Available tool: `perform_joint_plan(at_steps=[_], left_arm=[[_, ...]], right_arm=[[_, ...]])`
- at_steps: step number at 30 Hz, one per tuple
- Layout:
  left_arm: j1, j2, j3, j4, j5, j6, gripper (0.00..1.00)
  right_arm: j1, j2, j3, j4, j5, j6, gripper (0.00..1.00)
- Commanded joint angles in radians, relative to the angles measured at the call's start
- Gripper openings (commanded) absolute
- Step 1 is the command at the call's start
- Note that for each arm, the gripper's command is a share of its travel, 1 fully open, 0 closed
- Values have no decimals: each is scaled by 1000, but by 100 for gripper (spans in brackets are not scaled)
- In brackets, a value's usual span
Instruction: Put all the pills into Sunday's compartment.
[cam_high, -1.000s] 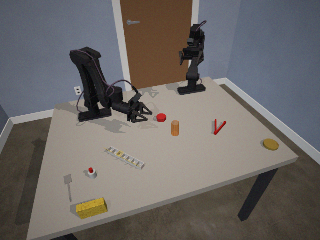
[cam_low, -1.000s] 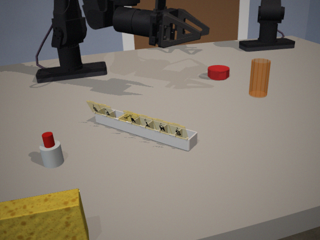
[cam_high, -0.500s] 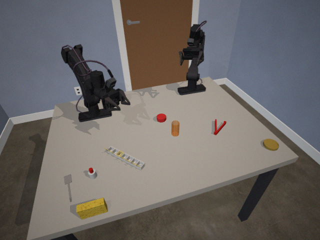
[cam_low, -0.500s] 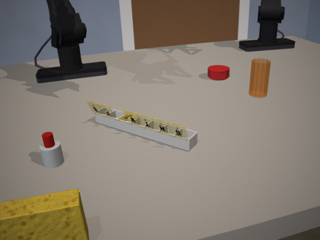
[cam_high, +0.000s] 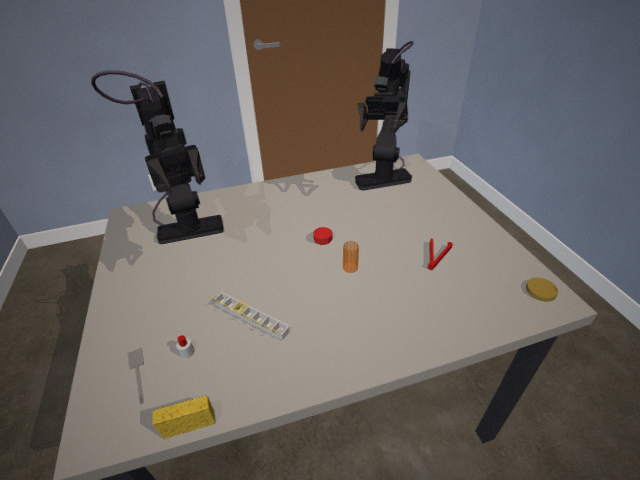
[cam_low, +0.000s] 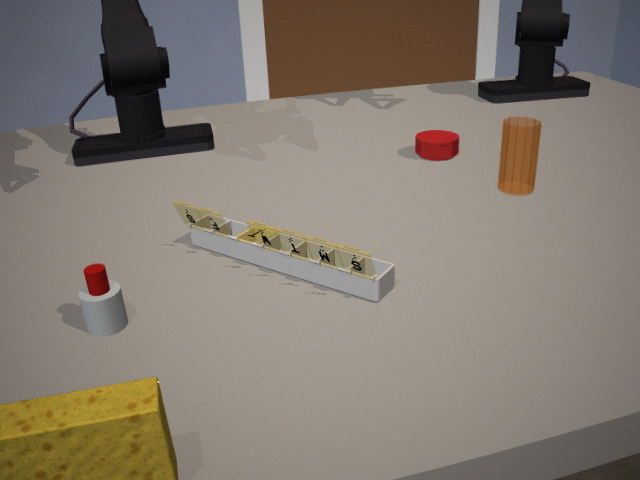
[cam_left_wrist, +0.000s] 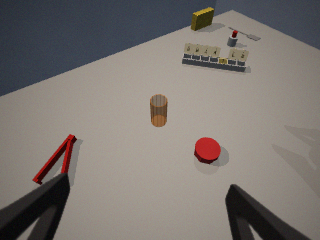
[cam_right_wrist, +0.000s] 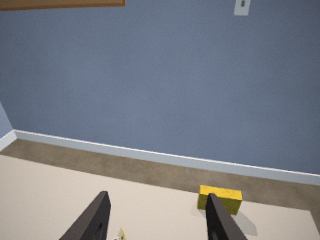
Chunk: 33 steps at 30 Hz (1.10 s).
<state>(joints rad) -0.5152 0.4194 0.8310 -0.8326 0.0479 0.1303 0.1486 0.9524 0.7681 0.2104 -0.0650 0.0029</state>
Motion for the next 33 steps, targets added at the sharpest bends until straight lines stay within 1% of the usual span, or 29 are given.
perform_joint_plan(at_steps=[1,9,12,16,19,20,22,24,29,31,33], left_arm=[[6,-6,20,-9,3,2,100],[6,-6,20,-9,3,2,100],[6,-6,20,-9,3,2,100],[6,-6,20,-9,3,2,100],[6,-6,20,-9,3,2,100],[6,-6,20,-9,3,2,100],[6,-6,20,-9,3,2,100],[6,-6,20,-9,3,2,100],[6,-6,20,-9,3,2,100],[6,-6,20,-9,3,2,100],[6,-6,20,-9,3,2,100]], right_arm=[[-49,20,99,-100,24,14,56],[-145,83,269,-190,47,25,56],[-160,100,303,-206,51,27,56],[-164,105,314,-213,52,25,56],[-144,105,300,-264,67,-5,90],[-136,108,297,-287,73,-12,100],[-105,116,287,-357,93,-32,100],[-47,140,275,-450,115,-54,100],[89,269,301,-558,150,-25,100],[89,269,301,-558,150,-25,100],[136,369,336,-603,144,-7,100]])
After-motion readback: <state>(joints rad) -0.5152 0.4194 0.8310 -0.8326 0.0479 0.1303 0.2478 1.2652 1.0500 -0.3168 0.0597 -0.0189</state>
